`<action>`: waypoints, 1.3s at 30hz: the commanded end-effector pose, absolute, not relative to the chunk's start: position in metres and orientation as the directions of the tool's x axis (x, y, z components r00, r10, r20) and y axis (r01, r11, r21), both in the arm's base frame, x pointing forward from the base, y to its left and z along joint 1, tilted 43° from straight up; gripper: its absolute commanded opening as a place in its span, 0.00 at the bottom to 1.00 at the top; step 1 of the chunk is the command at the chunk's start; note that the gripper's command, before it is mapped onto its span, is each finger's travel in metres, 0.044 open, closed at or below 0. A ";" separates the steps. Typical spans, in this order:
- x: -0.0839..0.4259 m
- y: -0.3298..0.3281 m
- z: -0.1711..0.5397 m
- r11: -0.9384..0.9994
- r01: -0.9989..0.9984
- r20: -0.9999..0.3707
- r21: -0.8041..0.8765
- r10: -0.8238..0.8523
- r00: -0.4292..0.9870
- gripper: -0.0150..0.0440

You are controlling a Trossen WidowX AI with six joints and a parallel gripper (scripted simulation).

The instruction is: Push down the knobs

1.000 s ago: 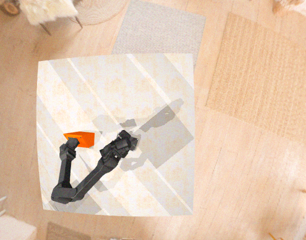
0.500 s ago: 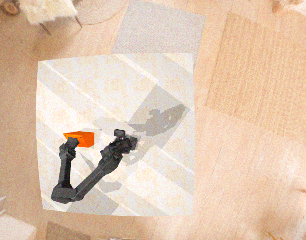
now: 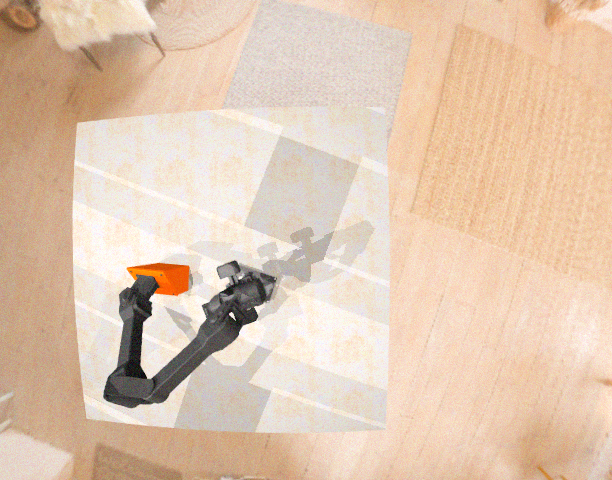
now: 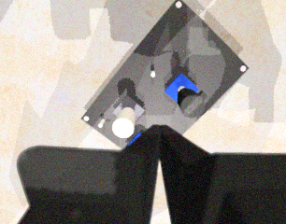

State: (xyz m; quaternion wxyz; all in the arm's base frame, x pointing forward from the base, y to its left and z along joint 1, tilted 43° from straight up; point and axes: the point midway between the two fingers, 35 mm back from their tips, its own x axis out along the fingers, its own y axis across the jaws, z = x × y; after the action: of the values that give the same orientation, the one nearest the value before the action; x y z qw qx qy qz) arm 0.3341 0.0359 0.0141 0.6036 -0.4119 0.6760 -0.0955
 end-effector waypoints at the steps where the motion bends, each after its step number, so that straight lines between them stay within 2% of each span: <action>1: 0.336 0.036 0.017 0.591 -0.548 -0.736 -0.592 -0.673 0.070 0.25; 11: 0.339 0.035 0.021 0.405 -0.800 -0.736 -0.443 -0.674 0.067 0.25; 21: 0.342 0.035 0.025 0.171 -0.956 -0.735 -0.240 -0.675 0.063 0.25; 30: 0.345 0.034 0.029 -0.057 -0.998 -0.735 -0.030 -0.676 0.060 0.25; 39: 0.347 0.033 0.032 -0.273 -0.946 -0.734 0.177 -0.676 0.058 0.25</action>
State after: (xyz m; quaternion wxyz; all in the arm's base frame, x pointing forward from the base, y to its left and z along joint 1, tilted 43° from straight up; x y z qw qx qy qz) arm 0.3451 0.0335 0.0300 0.2107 -0.6949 0.5913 0.3510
